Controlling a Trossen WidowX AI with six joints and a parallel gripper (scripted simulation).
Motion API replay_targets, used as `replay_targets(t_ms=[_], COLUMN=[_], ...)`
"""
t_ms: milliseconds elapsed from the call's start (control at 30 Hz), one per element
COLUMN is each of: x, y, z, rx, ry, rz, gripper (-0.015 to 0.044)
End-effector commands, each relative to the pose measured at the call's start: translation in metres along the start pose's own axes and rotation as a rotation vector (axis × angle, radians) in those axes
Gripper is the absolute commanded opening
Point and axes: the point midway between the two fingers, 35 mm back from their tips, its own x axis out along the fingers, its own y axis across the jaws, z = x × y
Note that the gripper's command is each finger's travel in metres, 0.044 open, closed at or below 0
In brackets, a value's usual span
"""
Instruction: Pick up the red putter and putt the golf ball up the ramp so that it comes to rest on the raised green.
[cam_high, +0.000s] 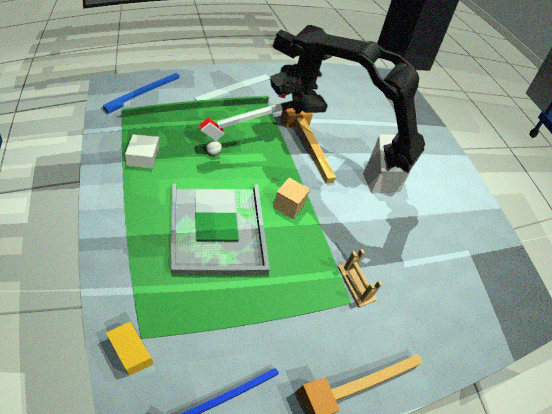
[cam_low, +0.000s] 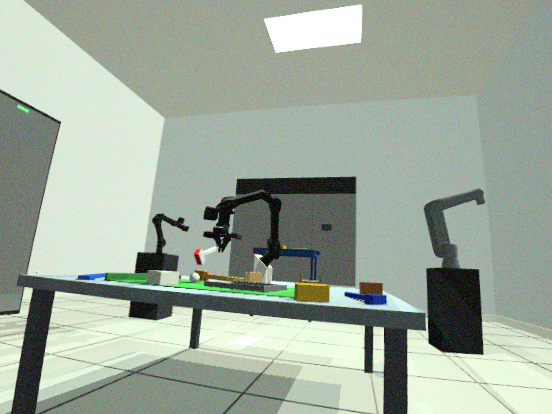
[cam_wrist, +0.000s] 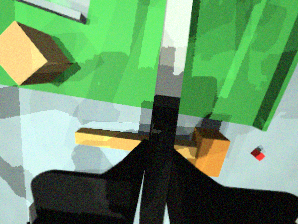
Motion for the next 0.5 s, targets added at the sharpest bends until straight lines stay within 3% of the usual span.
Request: replay_targets(t_ms=[0,467], x=[0.002,0.026], y=[-0.024,-0.043], z=[-0.01,-0.02], rx=[0.103,0.19], ry=[0.002,0.005], rz=[-0.005,-0.004], gripper=[0.0,0.0])
